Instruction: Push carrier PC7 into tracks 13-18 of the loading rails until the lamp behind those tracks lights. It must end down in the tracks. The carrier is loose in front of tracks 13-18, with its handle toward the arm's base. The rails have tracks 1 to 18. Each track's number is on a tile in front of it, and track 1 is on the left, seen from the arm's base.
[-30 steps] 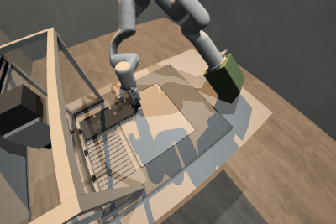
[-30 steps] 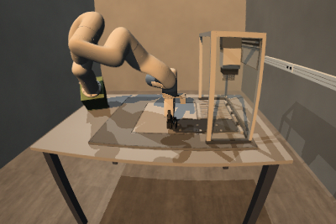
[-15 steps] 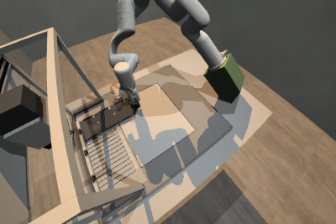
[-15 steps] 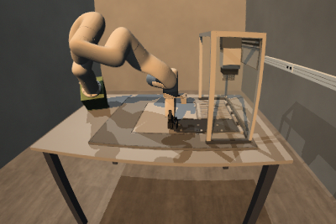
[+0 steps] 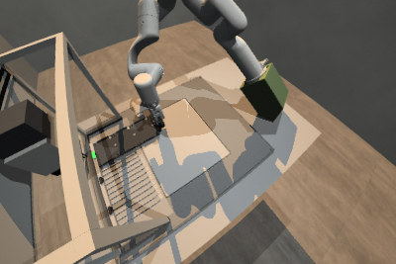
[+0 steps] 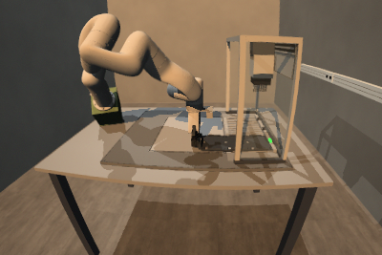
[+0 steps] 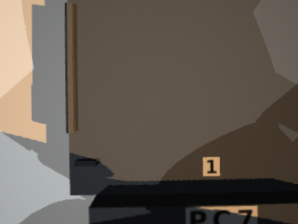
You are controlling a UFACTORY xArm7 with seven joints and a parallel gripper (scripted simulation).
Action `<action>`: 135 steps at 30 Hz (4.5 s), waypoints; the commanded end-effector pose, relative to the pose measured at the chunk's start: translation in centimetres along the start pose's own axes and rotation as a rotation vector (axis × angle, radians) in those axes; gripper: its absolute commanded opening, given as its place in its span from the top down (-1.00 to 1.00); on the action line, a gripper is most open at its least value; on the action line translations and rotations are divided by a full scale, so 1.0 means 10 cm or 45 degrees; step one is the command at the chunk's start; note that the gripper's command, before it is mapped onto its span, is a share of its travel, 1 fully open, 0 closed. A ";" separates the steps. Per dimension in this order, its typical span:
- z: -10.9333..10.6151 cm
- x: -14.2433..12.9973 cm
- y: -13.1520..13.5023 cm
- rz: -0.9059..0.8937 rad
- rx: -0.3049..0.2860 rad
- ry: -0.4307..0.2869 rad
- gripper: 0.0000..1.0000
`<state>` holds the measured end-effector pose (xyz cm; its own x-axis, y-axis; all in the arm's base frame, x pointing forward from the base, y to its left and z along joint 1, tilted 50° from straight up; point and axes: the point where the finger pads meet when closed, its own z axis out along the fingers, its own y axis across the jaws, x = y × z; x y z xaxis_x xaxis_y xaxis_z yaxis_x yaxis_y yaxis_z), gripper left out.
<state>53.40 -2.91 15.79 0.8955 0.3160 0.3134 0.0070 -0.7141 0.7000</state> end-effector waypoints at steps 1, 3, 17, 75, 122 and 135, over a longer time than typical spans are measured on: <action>-0.02 0.02 -0.01 0.000 0.002 0.005 -0.63; -0.02 0.02 -0.01 0.000 0.002 0.005 -0.63; -0.02 0.02 -0.01 0.000 0.002 0.006 -0.63; -0.43 -0.07 -0.01 0.000 0.002 0.006 -0.63; -1.12 -0.07 -0.01 0.000 0.002 0.006 -0.63; -1.30 -0.07 -0.01 0.000 0.002 0.006 -0.63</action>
<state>47.15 4.55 23.47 0.8957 0.3158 0.3130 0.0070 -0.7140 0.7001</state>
